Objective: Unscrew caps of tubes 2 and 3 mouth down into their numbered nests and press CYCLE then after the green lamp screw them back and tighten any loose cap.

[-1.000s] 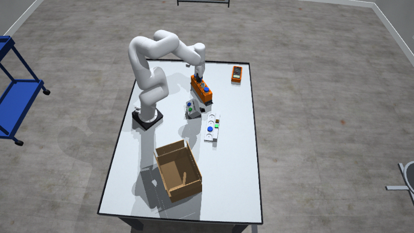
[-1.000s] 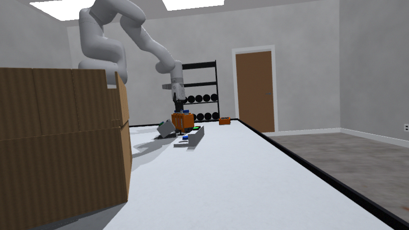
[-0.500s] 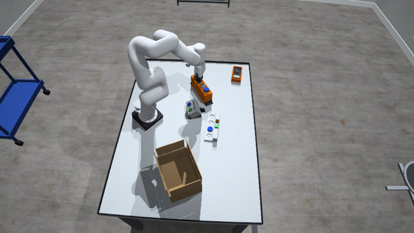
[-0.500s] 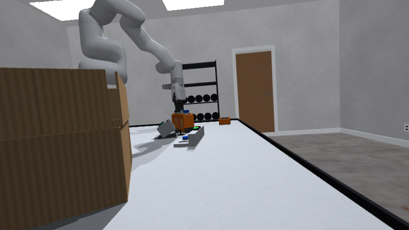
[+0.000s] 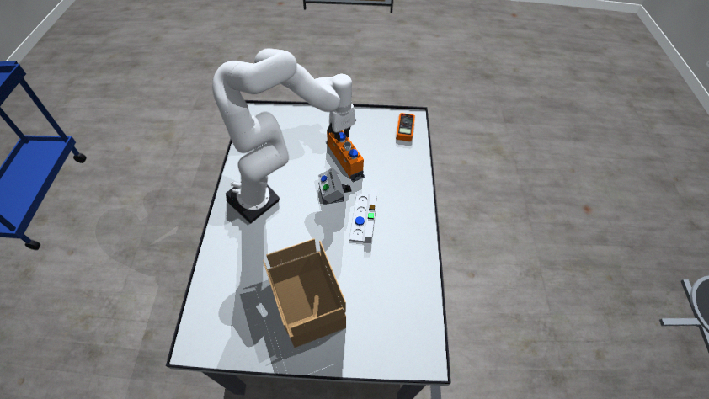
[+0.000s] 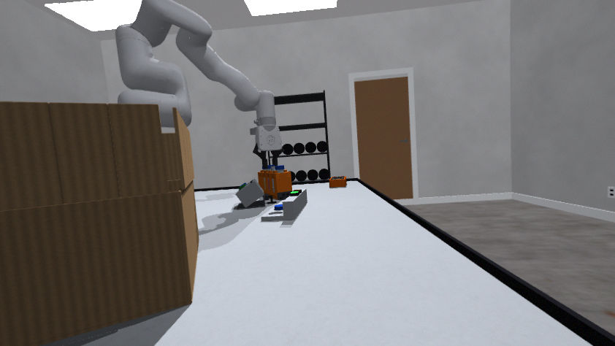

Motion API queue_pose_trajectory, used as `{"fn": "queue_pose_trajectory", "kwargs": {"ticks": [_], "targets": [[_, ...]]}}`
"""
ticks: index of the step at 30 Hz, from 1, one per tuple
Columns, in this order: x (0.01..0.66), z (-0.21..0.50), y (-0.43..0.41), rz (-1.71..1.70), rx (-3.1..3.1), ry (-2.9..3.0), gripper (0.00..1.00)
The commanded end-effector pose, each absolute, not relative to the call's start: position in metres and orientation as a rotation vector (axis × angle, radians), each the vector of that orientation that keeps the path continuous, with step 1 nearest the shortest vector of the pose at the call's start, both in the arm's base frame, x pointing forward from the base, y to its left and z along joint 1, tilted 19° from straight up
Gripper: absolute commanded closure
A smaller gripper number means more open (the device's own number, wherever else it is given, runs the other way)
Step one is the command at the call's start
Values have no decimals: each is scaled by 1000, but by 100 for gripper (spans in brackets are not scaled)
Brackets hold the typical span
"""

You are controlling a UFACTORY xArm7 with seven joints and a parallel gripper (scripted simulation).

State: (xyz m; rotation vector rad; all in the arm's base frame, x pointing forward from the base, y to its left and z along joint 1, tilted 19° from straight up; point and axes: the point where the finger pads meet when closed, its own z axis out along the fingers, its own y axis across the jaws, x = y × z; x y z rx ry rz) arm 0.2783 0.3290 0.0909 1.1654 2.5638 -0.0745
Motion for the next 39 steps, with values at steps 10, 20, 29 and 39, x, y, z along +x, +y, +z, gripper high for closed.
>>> {"fn": "queue_pose_trajectory", "kwargs": {"ticks": [10,20,29,39], "targets": [[279,91,331,75,1904,2066,100],[279,91,331,127,2125,1847,100],[279,91,331,127,2125,1847,54],[278,92,331,42,1754,2192,54]]}}
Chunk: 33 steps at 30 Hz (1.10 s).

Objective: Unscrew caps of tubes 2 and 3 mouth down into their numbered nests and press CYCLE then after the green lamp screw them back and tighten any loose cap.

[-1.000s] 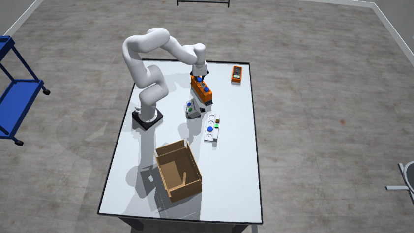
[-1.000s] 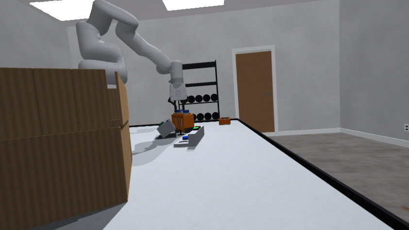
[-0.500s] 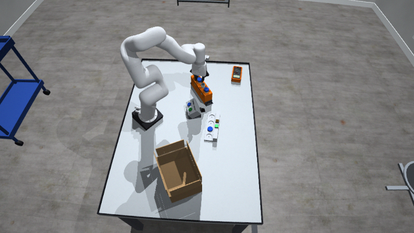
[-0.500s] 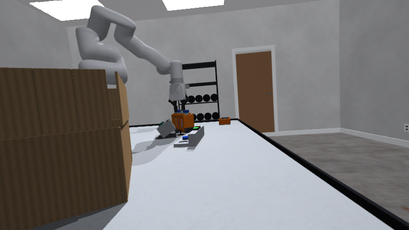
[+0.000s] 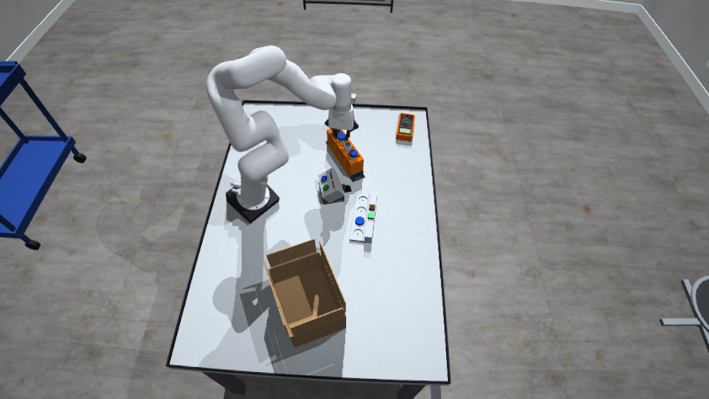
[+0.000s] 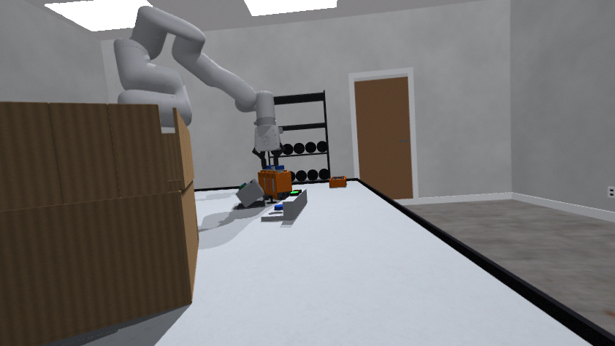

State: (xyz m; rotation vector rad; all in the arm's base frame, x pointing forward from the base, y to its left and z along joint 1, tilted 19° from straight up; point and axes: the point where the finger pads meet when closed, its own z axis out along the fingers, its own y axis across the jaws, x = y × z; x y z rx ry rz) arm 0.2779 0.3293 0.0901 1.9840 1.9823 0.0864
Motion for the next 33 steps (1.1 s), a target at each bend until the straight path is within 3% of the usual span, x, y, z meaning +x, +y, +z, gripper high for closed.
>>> {"fn": "queue_pose_trajectory", "kwargs": {"ticks": [1,21,29,30,33], "targets": [[278,92,331,28,1689,2241,54],[278,92,330,-237,203,2833,54],[278,92,330,-237,198,2833,54],[278,92,330,-237,198,2834,100],[278,92,330,-237,198,2834,100]]}}
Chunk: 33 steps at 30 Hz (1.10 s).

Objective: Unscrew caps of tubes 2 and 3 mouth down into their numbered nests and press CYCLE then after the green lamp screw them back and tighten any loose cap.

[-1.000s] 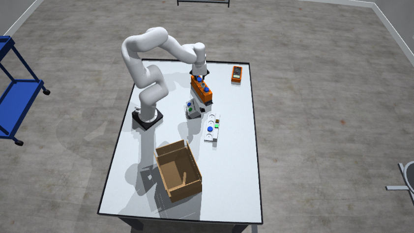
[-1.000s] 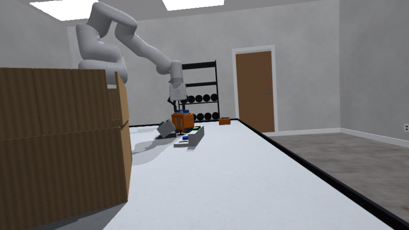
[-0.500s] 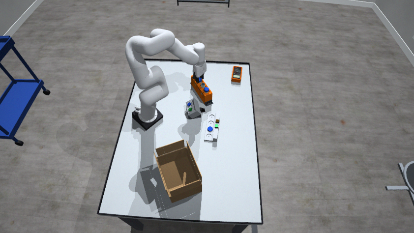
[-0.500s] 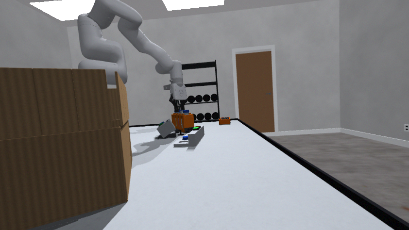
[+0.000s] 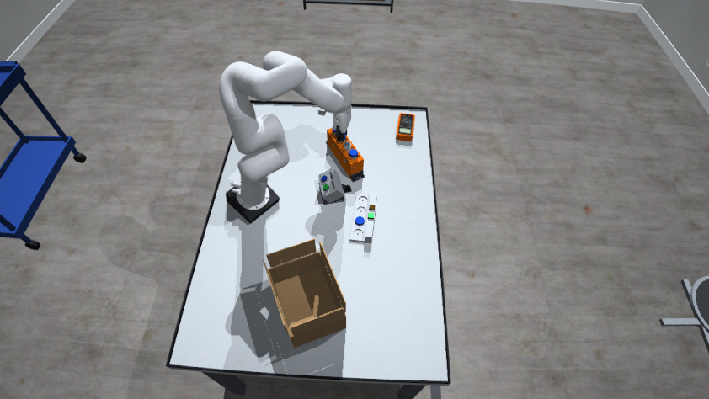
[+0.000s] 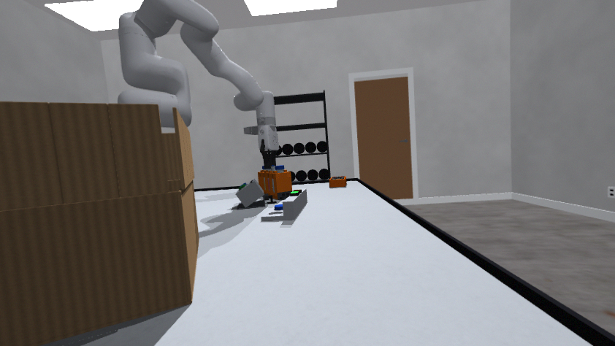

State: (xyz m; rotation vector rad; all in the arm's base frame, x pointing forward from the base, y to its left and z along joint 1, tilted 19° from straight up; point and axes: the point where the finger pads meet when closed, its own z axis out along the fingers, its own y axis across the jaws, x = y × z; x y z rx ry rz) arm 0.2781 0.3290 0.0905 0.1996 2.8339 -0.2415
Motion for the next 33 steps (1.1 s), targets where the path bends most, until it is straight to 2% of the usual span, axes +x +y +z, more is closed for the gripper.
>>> {"fn": "queue_pose_trajectory", "kwargs": {"ticks": [1,11,33], "targets": [[278,92,330,-237,198,2834,100],[278,92,330,-237,198,2834,100],[279,91,330,-8,1514,2363,100]]}}
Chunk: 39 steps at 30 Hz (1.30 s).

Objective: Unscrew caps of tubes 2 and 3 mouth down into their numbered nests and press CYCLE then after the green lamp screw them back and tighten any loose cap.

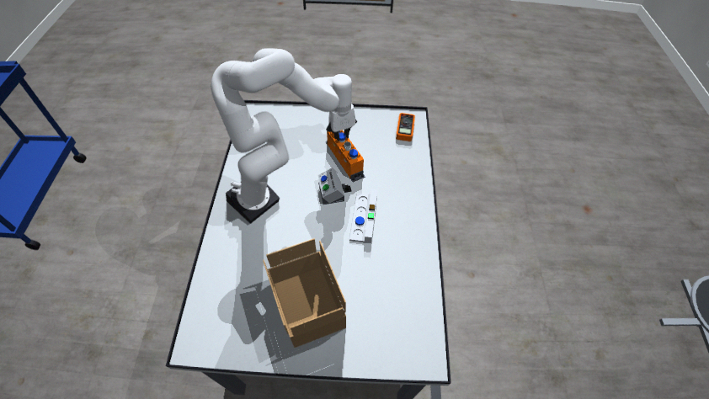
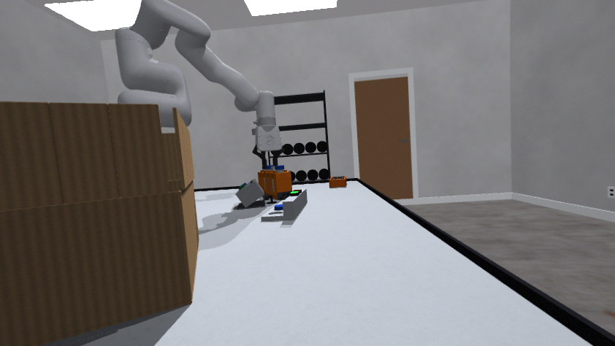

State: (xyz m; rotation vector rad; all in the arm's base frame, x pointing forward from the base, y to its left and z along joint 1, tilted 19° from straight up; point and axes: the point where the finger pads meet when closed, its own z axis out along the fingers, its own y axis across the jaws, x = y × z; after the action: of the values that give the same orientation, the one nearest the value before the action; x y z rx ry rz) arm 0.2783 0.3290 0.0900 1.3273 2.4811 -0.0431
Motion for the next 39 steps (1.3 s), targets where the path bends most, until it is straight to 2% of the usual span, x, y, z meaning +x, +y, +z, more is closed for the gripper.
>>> {"fn": "queue_pose_trajectory", "kwargs": {"ticks": [1,9,18,19,31,39], "targets": [[279,91,330,4,1572,2324,100],[279,91,330,99,2007,1970,100],[279,90,330,127,2125,1847,100],[279,90,330,127,2125,1847,54],[279,90,330,127,2125,1847,54],[279,91,330,-1,1547,2341,54]]}}
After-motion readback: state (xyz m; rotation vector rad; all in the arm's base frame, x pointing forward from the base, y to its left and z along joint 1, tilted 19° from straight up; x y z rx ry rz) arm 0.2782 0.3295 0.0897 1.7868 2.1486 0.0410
